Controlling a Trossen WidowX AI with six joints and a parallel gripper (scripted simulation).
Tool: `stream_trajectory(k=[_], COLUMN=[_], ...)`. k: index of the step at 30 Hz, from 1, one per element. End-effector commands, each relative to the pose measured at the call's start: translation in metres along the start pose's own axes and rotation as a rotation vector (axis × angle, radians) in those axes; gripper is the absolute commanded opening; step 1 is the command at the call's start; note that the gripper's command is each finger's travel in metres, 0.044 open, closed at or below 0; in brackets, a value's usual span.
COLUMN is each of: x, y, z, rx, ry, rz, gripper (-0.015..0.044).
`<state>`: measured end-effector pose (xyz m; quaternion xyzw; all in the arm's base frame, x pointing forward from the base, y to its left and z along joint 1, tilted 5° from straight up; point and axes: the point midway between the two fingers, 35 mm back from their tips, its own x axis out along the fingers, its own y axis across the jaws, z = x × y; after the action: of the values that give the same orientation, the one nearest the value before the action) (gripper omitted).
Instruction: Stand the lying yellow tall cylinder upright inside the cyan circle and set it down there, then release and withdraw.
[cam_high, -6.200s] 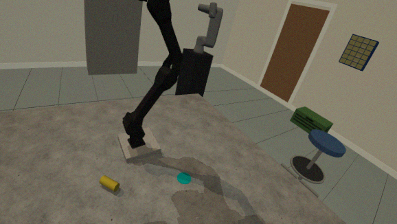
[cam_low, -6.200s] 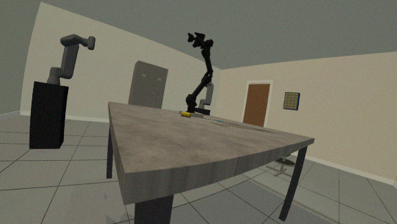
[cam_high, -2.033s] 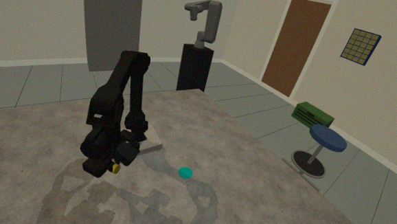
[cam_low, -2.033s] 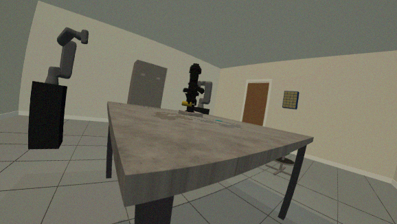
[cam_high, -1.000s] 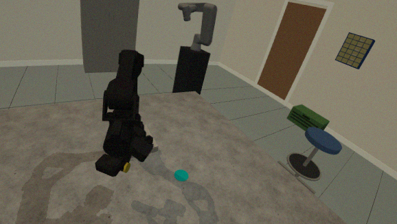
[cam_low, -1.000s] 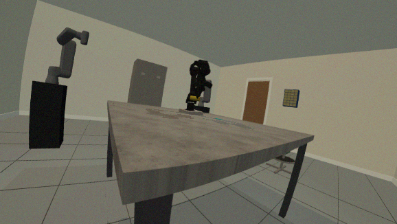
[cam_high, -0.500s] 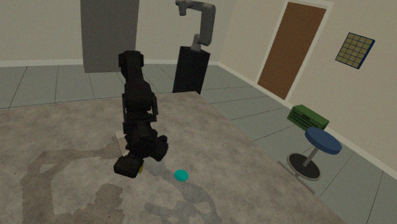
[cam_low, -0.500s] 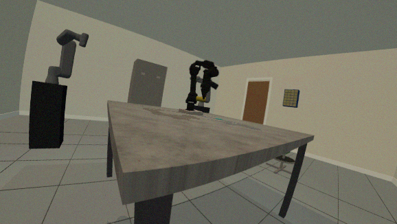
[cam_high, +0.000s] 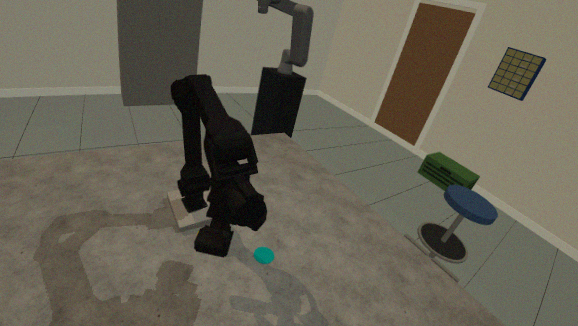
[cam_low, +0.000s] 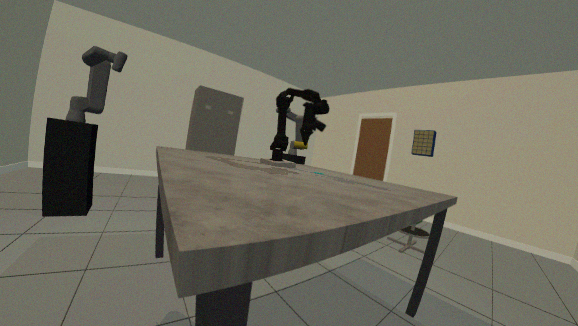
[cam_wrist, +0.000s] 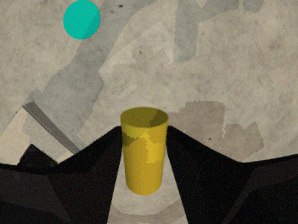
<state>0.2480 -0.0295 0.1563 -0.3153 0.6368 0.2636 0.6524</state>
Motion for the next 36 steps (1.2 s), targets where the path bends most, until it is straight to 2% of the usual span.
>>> stream_trajectory(k=[1, 36], x=[-0.002, -0.009], y=[0.002, 0.073], z=[0.009, 0.094], rx=[-0.013, -0.207], ry=[0.001, 0.0], rz=[-0.008, -0.01], gripper=[0.0105, 0.0105])
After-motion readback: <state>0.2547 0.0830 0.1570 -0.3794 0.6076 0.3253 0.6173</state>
